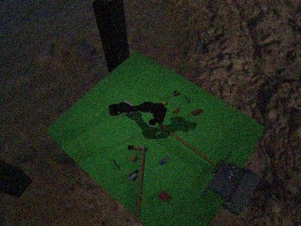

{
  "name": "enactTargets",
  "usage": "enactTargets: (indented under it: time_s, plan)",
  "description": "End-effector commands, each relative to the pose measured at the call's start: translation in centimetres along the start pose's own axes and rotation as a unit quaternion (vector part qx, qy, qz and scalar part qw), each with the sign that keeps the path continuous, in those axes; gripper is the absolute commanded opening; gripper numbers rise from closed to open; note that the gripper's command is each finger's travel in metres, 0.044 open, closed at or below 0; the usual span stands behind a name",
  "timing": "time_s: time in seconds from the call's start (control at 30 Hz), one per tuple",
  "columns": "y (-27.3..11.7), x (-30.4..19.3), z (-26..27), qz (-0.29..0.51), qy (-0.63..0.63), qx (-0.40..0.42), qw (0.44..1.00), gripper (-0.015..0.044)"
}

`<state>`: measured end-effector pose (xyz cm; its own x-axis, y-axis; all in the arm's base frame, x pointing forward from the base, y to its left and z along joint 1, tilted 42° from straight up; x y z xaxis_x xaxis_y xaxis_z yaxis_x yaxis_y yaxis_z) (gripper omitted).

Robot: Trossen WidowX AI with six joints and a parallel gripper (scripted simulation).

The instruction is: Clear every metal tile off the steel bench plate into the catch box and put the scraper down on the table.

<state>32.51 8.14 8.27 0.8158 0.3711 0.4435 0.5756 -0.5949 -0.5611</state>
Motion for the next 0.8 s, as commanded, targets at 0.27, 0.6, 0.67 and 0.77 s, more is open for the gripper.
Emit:
enactTargets:
  time_s: [0.27,0.6,0.67,0.77]
  plan:
    - [1.1,2.1,-0.2,-0.006,0.002,0.003,1.000,0.0000]
    - [2.1,3.2,-0.8,-0.007,0.001,0.003,1.000,0.0000]
    - [2.3,3.4,-1.0,-0.007,0.000,0.003,1.000,0.0000]
    - [2.5,3.6,-1.3,-0.007,0.000,0.003,1.000,0.0000]
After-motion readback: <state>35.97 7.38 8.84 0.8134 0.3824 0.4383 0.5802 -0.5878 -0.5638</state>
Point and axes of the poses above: the point midway between the two fingers, 35 mm back from their tips, its own y axis out along the fingers, its own z axis across the jaws, x = y × z, the point moved 6 cm from there along -y, back along the fingers, and after that the axes turned 5 degrees about -y, right-handed, at the moved point
